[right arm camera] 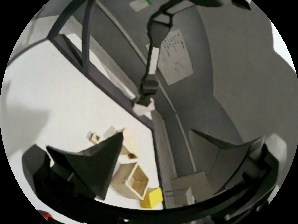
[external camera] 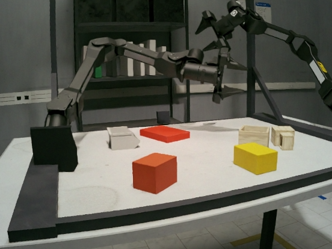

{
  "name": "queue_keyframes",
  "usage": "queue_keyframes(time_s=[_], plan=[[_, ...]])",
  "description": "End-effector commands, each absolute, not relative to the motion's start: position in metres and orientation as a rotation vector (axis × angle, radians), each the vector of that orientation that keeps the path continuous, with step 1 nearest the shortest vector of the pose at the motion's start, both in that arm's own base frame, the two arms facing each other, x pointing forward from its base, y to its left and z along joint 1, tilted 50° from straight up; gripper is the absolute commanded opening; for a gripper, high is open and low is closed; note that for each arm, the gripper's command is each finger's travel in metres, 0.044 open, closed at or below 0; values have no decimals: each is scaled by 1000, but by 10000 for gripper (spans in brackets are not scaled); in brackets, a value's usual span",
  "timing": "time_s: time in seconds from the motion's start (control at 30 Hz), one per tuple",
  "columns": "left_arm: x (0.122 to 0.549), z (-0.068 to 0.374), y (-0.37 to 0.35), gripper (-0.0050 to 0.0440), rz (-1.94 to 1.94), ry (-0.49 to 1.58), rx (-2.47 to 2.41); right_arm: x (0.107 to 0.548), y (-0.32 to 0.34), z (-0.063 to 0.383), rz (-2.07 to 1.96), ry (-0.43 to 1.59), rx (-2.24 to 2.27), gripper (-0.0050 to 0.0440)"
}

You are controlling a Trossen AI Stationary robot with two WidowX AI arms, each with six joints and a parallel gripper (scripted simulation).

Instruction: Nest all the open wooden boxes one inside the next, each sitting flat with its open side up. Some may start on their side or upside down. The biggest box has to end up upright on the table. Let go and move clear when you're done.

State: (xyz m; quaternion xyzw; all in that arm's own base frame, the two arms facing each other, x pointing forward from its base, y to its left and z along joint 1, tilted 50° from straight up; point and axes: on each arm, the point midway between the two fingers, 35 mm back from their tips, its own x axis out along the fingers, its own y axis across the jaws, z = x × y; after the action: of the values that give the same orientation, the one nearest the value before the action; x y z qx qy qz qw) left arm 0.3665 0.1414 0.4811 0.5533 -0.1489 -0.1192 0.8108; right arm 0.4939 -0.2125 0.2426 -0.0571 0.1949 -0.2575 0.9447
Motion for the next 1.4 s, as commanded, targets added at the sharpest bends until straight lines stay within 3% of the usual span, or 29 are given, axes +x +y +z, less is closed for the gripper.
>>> queue_keyframes(time_s=[0.0,0.53,0.63,0.83,1.1,1.37], plan=[[364,485,141,400,-249,-324,1190,492,-213,253,-529,375,-117,400],[364,485,141,400,-249,-324,1190,492,-213,253,-529,375,-117,400],[363,479,133,400,-261,-306,1119,487,-219,234,-506,451,-132,400],[356,445,99,400,-317,-207,745,444,-242,169,-355,752,-157,400],[347,416,75,400,-345,-126,481,404,-246,132,-216,940,-113,400],[330,367,42,400,-366,11,89,333,-232,91,29,1153,57,400]])
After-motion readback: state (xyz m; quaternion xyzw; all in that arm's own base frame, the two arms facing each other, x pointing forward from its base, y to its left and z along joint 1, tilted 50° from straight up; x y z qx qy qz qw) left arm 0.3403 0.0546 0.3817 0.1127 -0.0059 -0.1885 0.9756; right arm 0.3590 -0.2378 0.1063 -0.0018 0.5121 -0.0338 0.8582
